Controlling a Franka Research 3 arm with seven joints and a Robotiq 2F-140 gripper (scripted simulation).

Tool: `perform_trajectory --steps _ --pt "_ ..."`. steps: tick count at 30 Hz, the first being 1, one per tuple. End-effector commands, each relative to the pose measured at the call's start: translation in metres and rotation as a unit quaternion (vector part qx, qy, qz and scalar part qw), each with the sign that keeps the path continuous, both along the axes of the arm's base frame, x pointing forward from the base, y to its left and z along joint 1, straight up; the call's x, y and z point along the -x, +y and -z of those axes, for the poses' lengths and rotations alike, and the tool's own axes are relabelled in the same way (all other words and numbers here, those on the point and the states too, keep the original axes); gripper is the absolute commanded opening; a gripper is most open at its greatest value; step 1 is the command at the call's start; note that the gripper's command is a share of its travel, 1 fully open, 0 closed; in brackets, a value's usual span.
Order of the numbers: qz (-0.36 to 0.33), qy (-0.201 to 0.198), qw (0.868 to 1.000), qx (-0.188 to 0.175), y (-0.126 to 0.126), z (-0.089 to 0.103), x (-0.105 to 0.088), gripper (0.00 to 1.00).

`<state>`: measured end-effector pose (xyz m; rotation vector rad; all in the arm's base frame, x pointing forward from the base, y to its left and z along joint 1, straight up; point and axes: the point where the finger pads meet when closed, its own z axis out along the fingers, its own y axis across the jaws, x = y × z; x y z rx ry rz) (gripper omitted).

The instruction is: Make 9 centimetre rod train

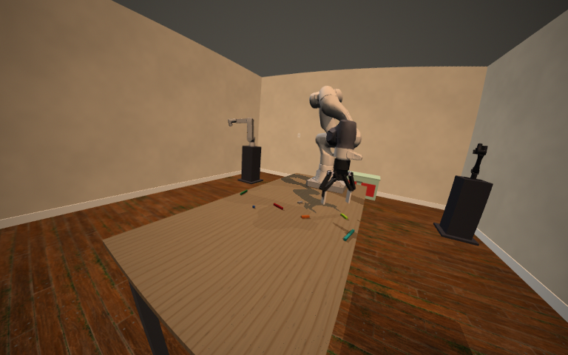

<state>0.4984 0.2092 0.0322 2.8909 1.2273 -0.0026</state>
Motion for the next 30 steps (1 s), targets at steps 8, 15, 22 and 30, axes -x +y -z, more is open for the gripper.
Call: perform_trajectory --steps 8,15,22,30 --pt "-0.003 0.000 1.000 0.000 0.000 -0.001 -0.001 1.00" --pt "-0.003 0.000 1.000 0.000 0.000 -0.001 -0.001 1.00" --pt "-0.041 0.000 0.999 0.001 0.009 -0.002 -0.018 1.00" --pt "-0.150 0.000 0.989 0.003 0.036 -0.003 -0.065 1.00"
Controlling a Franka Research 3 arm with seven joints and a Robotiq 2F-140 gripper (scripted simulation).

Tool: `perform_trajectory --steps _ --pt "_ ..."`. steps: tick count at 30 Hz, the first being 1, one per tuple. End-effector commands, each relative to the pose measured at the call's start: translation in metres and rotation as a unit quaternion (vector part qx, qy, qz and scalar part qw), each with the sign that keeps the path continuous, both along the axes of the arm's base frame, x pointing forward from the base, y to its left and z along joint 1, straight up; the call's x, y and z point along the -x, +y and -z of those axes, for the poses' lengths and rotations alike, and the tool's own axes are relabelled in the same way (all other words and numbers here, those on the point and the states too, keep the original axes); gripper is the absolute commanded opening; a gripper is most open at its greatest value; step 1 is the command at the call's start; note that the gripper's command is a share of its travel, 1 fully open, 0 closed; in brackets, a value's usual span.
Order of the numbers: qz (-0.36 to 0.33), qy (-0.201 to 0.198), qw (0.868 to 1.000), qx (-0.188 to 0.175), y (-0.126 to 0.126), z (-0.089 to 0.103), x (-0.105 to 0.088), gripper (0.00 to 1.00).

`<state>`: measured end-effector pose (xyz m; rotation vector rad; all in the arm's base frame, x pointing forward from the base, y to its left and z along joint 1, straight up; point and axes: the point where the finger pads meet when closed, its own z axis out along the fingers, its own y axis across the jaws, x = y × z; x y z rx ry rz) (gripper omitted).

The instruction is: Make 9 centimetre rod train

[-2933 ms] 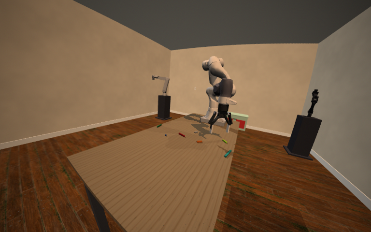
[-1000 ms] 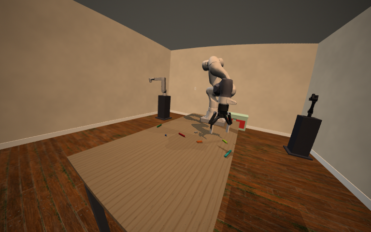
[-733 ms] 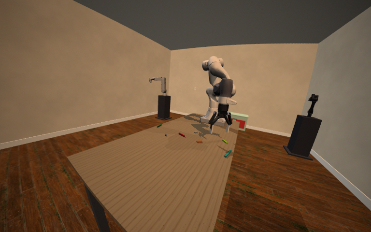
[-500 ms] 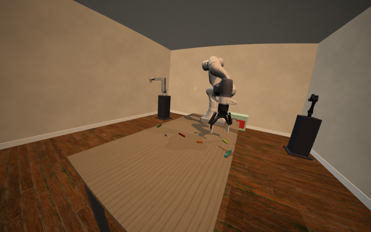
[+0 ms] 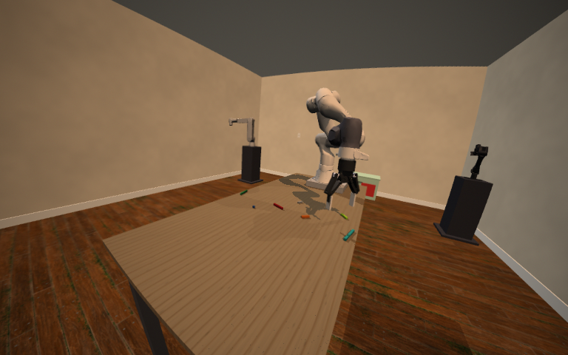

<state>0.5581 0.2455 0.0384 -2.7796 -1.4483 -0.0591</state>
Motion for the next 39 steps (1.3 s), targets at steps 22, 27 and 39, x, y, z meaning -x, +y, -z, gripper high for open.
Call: perform_trajectory --steps 22,27,39 --pt "-0.238 0.013 0.971 0.018 0.035 0.004 -0.071 1.00" --pt "-0.272 0.012 0.962 0.017 0.041 0.005 -0.084 1.00" --pt "-0.311 0.011 0.950 0.017 0.047 0.006 -0.099 1.00"
